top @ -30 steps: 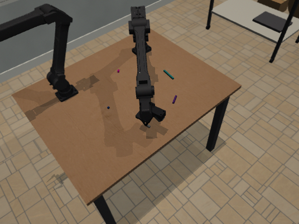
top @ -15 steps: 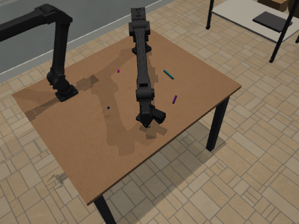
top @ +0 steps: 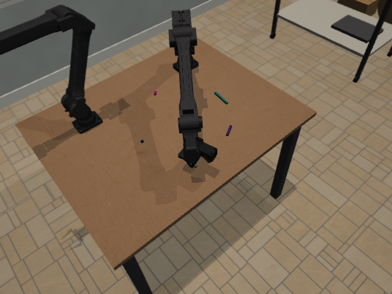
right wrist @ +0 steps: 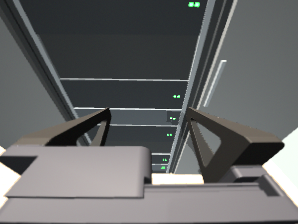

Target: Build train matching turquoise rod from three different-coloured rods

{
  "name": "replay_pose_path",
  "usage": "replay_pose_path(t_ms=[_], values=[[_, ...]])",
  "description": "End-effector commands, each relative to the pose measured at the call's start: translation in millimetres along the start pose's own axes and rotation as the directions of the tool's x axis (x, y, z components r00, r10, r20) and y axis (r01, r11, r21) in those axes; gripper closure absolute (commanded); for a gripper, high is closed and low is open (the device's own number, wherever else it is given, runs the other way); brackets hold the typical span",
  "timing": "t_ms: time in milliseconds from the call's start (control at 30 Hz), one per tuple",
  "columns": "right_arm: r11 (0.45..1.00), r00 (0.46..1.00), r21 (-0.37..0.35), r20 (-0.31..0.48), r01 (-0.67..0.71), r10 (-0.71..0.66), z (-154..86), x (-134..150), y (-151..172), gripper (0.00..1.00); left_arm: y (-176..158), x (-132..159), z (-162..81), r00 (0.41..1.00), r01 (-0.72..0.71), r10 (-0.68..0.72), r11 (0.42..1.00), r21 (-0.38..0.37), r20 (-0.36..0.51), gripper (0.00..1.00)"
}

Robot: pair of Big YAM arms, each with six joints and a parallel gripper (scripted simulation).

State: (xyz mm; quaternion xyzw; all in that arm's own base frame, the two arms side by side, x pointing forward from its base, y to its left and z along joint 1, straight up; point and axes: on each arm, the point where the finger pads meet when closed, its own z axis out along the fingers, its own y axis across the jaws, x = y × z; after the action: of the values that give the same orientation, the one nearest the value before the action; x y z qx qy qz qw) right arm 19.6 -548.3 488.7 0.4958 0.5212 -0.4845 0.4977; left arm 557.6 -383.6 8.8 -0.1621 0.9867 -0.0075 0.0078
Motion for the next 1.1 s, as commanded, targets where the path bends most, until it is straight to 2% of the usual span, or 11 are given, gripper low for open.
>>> replay_pose_path(t_ms=[0, 633, 667, 1067], values=[[1.0, 0.999, 0.019, 0.035, -0.012, 0.012, -4.3, -11.5, -9.1, 0.0, 0.6, 6.7, 24.8, 1.0, 0.001, -0.002, 1.0, -0.025, -0.018, 0.77], [1.0, 0.999, 0.019, 0.035, -0.012, 0.012, -4.3, -11.5, -9.1, 0.0, 0.6, 6.7, 24.8, 1.0, 0.001, -0.002, 1.0, -0.025, -0.018, 0.77], [1.0, 0.999, 0.019, 0.035, -0.012, 0.012, -4.3, -11.5, -9.1, 0.0, 0.6, 6.7, 24.8, 1.0, 0.001, -0.002, 1.0, -0.025, -0.018, 0.96], [1.0, 0.999, 0.019, 0.035, -0.012, 0.012, -4.3, -11.5, -9.1, 0.0, 0.6, 6.7, 24.8, 1.0, 0.001, -0.001, 1.0, -0.025, -0.018, 0.96]])
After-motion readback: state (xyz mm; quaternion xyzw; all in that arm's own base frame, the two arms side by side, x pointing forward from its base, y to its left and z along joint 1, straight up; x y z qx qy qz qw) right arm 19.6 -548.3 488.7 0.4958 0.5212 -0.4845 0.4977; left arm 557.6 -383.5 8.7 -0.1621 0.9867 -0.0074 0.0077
